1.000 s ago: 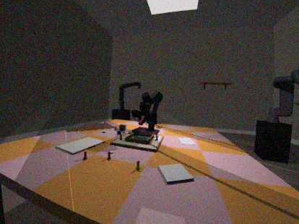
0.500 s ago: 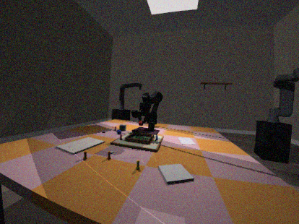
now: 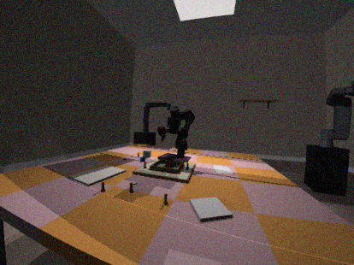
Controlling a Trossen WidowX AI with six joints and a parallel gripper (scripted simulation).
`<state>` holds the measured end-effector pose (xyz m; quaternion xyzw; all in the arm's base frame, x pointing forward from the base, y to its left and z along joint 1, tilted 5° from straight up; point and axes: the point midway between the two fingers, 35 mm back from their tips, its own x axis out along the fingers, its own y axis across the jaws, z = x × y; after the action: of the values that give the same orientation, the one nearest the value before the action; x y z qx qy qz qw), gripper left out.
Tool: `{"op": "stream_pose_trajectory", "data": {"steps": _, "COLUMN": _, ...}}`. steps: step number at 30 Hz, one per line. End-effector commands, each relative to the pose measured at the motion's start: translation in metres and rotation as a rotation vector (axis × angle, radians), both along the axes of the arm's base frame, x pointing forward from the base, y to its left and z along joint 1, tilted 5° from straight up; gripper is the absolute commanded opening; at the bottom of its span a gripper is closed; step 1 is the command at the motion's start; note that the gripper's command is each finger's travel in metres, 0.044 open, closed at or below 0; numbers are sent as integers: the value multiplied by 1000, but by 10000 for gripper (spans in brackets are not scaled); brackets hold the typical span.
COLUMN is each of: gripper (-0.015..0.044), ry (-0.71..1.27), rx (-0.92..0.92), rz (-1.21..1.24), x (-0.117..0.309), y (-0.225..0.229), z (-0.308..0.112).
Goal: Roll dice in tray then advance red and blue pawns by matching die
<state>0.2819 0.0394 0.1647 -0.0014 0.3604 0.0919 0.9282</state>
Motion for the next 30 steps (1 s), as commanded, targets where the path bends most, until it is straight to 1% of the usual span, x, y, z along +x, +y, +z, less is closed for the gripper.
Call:
{"op": "stream_pose_trajectory", "data": {"steps": 1, "gripper": 440, "ry": 42, "rx": -8, "rz": 9, "x": 0, "y": 1, "z": -1}}
{"op": "stream_pose_trajectory", "data": {"steps": 15, "gripper": 440, "ry": 781, "rx": -142, "rz": 58, "x": 17, "y": 7, "z": -39}}
{"op": "stream_pose_trajectory", "data": {"steps": 17, "gripper": 440, "ry": 816, "rx": -149, "rz": 61, "x": 17, "y": 7, "z": -40}}
{"op": "stream_pose_trajectory", "data": {"steps": 18, "gripper": 440, "ry": 757, "rx": -129, "rz": 52, "x": 17, "y": 7, "z": -39}}
{"op": "stream_pose_trajectory", "data": {"steps": 19, "gripper": 440, "ry": 757, "rx": -129, "rz": 52, "x": 17, "y": 7, "z": -39}}
{"op": "stream_pose_trajectory", "data": {"steps": 20, "gripper": 414, "ry": 759, "rx": -127, "rz": 45, "x": 18, "y": 5, "z": -40}}
{"op": "stream_pose_trajectory", "data": {"steps": 22, "gripper": 361, "ry": 770, "rx": -112, "rz": -10, "x": 21, "y": -16, "z": -44}}
{"op": "stream_pose_trajectory", "data": {"steps": 25, "gripper": 282, "ry": 797, "rx": -75, "rz": -134, "x": 23, "y": -63, "z": -54}}
{"op": "stream_pose_trajectory", "data": {"steps": 26, "gripper": 275, "ry": 806, "rx": -62, "rz": -175, "x": 22, "y": -78, "z": -57}}
{"op": "stream_pose_trajectory", "data": {"steps": 30, "gripper": 275, "ry": 842, "rx": -5, "rz": -336, "x": 10, "y": -141, "z": -70}}
